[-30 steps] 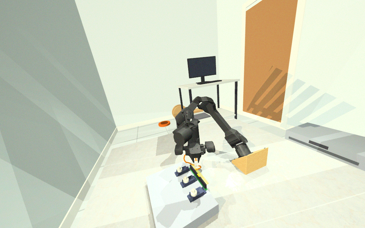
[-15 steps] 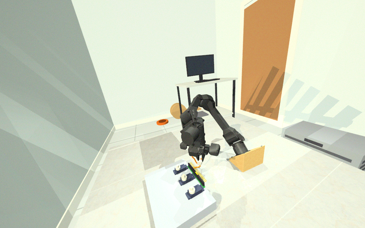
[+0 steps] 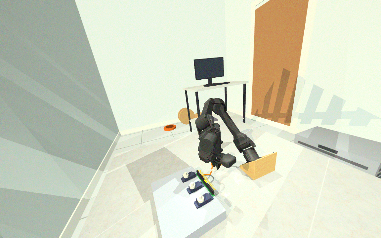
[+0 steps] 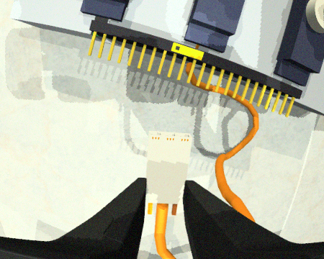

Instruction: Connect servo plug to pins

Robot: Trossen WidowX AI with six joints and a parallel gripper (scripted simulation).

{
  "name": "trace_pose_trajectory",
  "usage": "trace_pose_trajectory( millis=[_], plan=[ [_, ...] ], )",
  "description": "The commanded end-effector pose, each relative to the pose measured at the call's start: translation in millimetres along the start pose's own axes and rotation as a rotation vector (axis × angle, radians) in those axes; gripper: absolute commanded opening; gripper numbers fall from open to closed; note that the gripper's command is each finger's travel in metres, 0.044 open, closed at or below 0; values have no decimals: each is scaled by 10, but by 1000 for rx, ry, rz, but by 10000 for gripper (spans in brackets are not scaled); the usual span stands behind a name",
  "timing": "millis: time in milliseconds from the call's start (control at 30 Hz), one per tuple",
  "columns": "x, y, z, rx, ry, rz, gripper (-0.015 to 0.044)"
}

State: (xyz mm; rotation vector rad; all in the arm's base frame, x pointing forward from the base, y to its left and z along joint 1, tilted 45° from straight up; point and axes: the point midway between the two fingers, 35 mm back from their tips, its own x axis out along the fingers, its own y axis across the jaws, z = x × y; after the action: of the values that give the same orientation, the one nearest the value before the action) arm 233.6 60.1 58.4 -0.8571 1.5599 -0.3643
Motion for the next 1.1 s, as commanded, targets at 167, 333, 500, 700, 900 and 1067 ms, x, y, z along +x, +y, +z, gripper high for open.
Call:
trace_pose_trajectory(
  millis=[167,333,500,700,900,1067],
  plan=[
    [66,70,-138,198,4,-2,0],
    [252,71,-133,200,4,-2,0],
    [441,68,-144,203,4,-4,0],
    [436,61,-107,203,4,-4,0],
    [421,34,92,204,3,-4,0],
    [411,27,187,204,3,-4,0]
  ],
)
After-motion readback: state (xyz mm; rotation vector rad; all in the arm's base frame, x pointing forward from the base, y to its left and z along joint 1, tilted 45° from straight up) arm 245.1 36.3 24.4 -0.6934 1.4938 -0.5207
